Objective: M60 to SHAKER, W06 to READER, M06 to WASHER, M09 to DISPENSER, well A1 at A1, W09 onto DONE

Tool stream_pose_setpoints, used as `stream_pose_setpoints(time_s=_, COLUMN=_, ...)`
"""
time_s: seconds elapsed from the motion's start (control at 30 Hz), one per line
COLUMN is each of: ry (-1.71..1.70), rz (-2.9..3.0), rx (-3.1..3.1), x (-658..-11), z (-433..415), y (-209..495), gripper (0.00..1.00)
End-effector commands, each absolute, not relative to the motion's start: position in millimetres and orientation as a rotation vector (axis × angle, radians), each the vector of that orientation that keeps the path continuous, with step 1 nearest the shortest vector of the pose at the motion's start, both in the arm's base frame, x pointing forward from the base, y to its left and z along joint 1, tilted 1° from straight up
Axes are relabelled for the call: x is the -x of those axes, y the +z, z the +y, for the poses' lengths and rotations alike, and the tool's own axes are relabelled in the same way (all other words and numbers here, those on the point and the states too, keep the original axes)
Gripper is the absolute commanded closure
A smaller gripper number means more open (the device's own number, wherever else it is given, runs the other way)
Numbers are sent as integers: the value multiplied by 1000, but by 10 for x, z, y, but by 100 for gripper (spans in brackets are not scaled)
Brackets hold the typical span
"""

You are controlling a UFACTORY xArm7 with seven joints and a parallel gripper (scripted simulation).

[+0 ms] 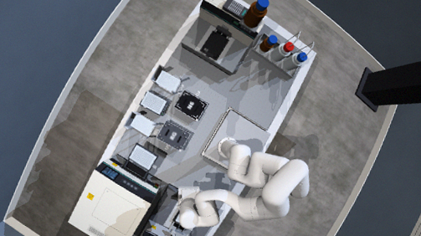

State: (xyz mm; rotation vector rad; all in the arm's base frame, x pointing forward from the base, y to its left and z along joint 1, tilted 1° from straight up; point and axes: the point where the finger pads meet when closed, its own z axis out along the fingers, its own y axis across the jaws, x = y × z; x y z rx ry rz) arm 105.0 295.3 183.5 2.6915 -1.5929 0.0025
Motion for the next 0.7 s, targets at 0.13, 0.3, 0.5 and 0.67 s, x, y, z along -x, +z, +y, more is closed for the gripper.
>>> stream_pose_setpoints(time_s=0.13, ry=4, rz=-1701, rx=-2628, x=-831, z=3031, y=1849, gripper=0)
stream_pose_setpoints(time_s=0.3, ry=4, rz=-1759, rx=-2590, x=-663, z=3033, y=1849, gripper=0)
stream_pose_setpoints(time_s=0.5, ry=4, rz=-1759, rx=-2590, x=-530, z=3034, y=1850, gripper=0)
stream_pose_setpoints(time_s=0.67, ry=3, rz=-1759, rx=-2590, x=-362, z=3036, y=1851, gripper=0)
